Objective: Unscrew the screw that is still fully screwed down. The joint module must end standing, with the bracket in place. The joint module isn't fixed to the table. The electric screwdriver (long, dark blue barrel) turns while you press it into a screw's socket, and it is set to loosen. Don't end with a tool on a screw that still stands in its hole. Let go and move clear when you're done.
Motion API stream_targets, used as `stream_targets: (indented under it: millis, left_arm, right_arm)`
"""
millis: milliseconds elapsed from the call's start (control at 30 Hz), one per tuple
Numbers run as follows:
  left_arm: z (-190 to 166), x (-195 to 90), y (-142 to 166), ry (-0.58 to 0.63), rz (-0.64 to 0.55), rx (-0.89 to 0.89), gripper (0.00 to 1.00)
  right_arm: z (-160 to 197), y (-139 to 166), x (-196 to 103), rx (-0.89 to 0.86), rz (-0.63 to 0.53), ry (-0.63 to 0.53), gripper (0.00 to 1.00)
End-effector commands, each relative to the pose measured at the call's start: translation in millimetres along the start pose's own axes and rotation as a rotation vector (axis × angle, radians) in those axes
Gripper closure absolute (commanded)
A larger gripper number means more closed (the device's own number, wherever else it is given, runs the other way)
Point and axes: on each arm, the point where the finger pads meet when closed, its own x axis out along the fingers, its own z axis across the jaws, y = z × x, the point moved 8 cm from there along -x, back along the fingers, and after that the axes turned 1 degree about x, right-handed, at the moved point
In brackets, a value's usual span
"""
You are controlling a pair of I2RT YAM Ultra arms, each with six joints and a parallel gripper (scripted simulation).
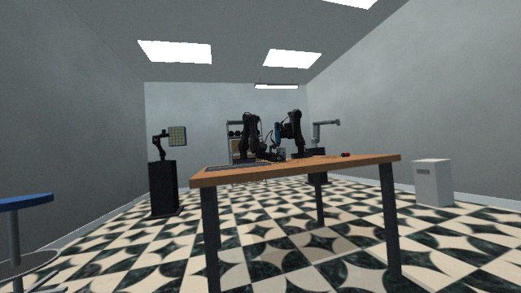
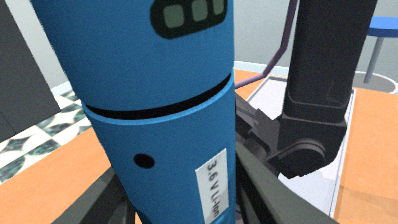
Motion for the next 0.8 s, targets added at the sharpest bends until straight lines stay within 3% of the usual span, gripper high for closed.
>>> stream_targets:
  millis: [0,767]
  left_arm:
    - [-3.7,-1.8,-13.6,0.001,-0.076,0.003,0.58]
    - [-4.2,-2.3,-12.8,0.003,-0.077,0.003,0.58]
  right_arm:
    - [-3.0,-5.1,0.2,-0.016,-0.01,-0.002,0.41]
    - [-3.0,-5.1,0.2,-0.016,-0.01,-0.002,0.41]
